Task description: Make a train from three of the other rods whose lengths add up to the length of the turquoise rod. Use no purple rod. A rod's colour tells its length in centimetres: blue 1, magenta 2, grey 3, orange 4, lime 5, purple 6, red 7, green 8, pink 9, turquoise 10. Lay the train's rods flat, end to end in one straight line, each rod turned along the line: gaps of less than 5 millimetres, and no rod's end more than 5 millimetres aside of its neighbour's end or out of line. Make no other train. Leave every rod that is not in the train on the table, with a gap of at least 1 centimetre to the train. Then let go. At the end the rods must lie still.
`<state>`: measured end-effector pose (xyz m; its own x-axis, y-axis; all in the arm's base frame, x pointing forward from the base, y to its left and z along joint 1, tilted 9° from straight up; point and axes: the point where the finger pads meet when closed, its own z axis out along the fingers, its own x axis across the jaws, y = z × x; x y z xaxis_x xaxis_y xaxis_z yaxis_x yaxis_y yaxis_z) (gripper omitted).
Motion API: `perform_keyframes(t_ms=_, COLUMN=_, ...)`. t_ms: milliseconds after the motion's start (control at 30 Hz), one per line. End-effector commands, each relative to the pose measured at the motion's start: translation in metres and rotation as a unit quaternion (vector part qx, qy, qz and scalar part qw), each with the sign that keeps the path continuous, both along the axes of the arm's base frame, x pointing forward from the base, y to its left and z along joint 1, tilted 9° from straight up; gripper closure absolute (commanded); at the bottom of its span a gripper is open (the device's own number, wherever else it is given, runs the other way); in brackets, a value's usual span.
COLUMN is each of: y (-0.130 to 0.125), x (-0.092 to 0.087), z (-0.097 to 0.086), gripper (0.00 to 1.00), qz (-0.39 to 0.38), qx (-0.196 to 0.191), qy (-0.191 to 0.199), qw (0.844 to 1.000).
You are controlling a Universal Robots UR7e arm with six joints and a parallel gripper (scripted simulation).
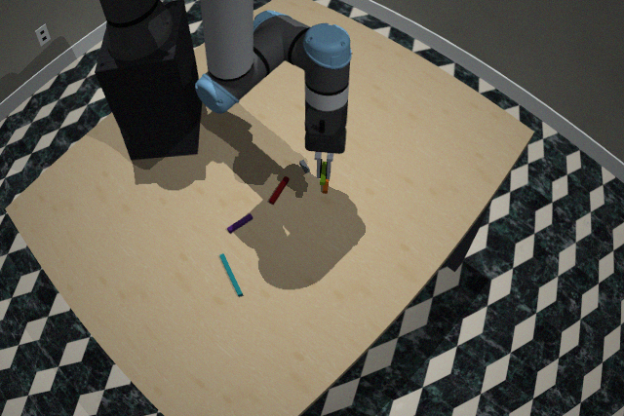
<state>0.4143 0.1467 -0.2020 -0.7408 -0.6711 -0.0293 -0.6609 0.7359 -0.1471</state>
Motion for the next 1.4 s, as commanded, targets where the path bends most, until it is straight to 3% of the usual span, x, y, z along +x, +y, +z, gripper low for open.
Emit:
perform_keyframes(t_ms=0, y=0.0, x=0.001, z=0.0, gripper=0.76, qz=0.0, qx=0.0, qy=-0.001, qw=1.0)
perform_keyframes(t_ms=367, y=-0.002, x=0.004, z=-0.011, gripper=0.76, qz=0.0, qx=0.0, qy=-0.001, qw=1.0)
perform_keyframes(t_ms=867, y=-0.008, x=0.013, z=-0.072, gripper=0.76, qz=0.0, qx=0.0, qy=-0.001, qw=1.0)
perform_keyframes(t_ms=1367, y=-0.009, x=0.015, z=-0.088, gripper=0.76, qz=0.0, qx=0.0, qy=-0.001, qw=1.0)
